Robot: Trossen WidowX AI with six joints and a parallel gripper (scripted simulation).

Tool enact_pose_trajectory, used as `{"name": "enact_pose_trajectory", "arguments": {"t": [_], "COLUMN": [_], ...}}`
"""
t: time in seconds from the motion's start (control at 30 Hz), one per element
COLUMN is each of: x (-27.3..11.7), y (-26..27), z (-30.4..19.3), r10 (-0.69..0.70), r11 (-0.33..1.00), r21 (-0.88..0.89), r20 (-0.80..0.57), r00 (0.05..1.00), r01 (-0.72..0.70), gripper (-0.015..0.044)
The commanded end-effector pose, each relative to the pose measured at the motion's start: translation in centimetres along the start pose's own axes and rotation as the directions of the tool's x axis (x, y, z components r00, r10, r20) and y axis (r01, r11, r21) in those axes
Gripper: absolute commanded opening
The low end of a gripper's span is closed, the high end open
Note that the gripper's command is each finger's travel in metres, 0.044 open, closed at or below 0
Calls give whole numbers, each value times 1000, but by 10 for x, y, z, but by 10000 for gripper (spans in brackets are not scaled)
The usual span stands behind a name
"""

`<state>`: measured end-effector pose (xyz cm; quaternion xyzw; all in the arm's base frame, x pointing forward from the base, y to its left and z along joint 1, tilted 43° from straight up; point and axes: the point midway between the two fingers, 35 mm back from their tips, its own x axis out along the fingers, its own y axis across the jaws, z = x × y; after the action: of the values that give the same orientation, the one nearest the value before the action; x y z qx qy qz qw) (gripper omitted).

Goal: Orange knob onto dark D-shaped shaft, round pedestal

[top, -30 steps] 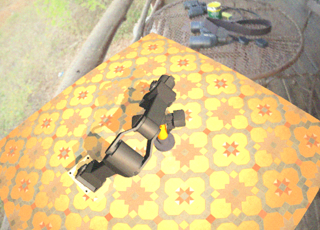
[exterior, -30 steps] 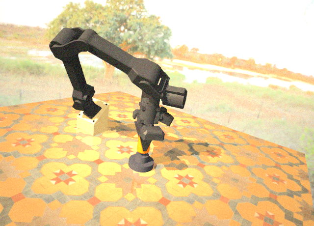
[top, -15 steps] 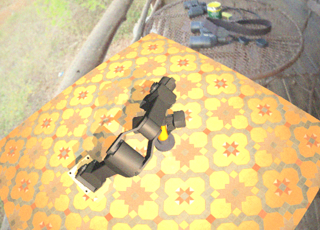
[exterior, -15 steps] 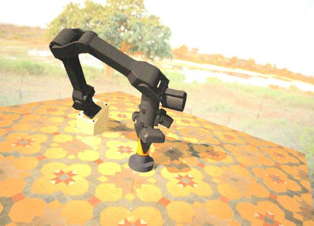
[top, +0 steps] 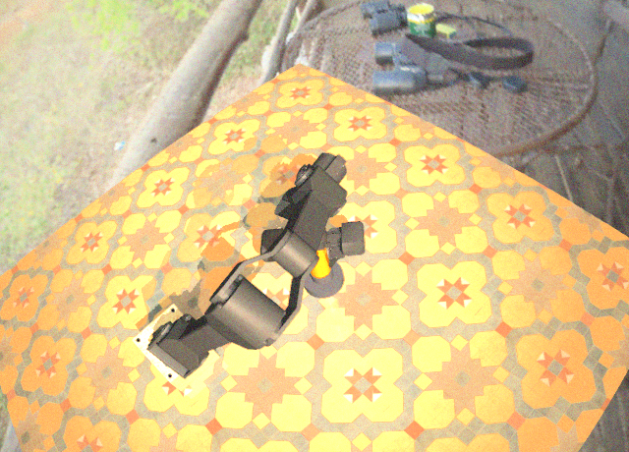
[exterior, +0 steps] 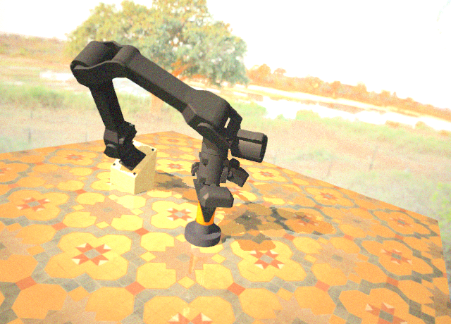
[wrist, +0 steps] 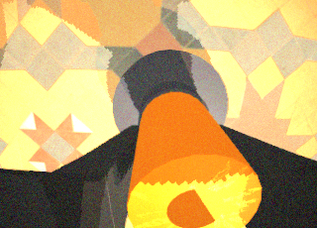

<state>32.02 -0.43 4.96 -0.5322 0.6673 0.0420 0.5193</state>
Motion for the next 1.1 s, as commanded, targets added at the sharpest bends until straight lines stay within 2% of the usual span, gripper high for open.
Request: {"name": "enact_pose_trajectory", "arguments": {"t": [0.0, 0.03, 0.6, 0.9, 1.07], "x": [0, 0, 0, -3, -72], "y": [0, 0, 0, 0, -1], "z": [0, 0, 0, 0, 4], "r10": [0, 0, 0, 0, 4], "r11": [1000, 1000, 1000, 1000, 1000], "r21": [-2, -2, -2, -2, -1], "r20": [0, 0, 0, 0, 4], "r00": [1000, 1000, 1000, 1000, 1000], "r01": [0, 0, 0, 0, -4], "gripper": [0, 0, 440, 440, 440]}}
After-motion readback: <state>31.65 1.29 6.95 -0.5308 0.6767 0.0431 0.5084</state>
